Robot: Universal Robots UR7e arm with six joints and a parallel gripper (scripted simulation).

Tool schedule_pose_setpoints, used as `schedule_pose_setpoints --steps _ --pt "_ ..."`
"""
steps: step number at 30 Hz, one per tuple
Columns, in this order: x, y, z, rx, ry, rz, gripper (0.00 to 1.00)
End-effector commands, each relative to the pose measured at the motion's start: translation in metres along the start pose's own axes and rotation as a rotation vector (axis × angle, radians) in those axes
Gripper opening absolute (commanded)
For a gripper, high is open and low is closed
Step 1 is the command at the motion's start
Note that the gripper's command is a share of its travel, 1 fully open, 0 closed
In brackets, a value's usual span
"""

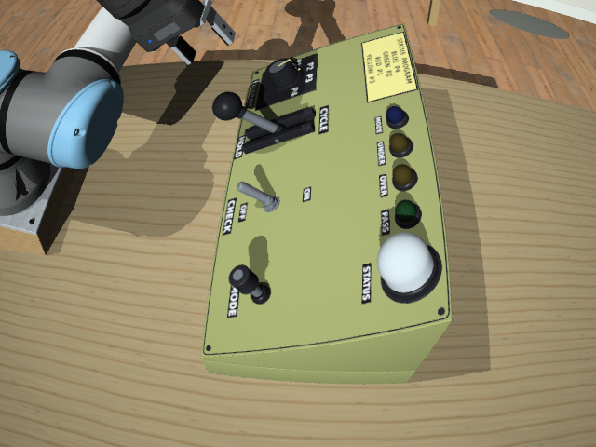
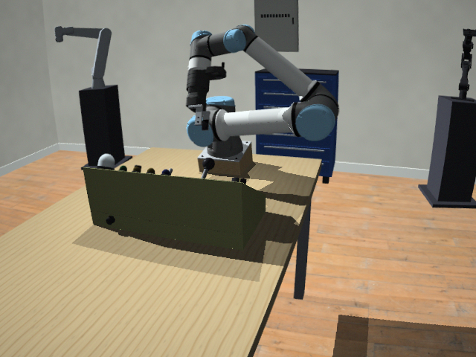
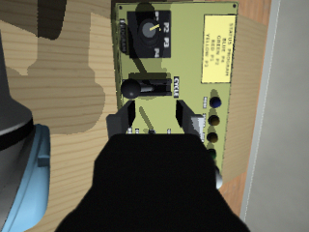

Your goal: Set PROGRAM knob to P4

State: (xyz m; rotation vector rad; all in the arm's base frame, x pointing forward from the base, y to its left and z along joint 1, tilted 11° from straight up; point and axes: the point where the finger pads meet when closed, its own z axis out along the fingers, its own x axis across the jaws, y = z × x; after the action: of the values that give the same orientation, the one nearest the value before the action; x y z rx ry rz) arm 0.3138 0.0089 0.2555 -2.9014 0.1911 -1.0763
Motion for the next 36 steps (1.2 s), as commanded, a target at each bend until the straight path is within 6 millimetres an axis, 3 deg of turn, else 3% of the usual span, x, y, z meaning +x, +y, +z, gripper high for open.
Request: schedule_pose_setpoints --steps 1,12,14,19,25,36 --pt "-0.001 0.035 0.000 0.030 0.014 0.165 1.00" --pt "-0.028 0.135 0.011 0.145 0.067 0.708 1.00" --pt "-0.028 0.135 0.011 0.145 0.067 0.708 1.00" --pt "-0.048 0.169 0.019 0.204 0.092 0.940 1.00" --pt "-0.067 0.194 0.029 0.266 0.117 1.152 1.00" --pt "-0.080 0.207 0.036 0.313 0.135 1.294 1.00"
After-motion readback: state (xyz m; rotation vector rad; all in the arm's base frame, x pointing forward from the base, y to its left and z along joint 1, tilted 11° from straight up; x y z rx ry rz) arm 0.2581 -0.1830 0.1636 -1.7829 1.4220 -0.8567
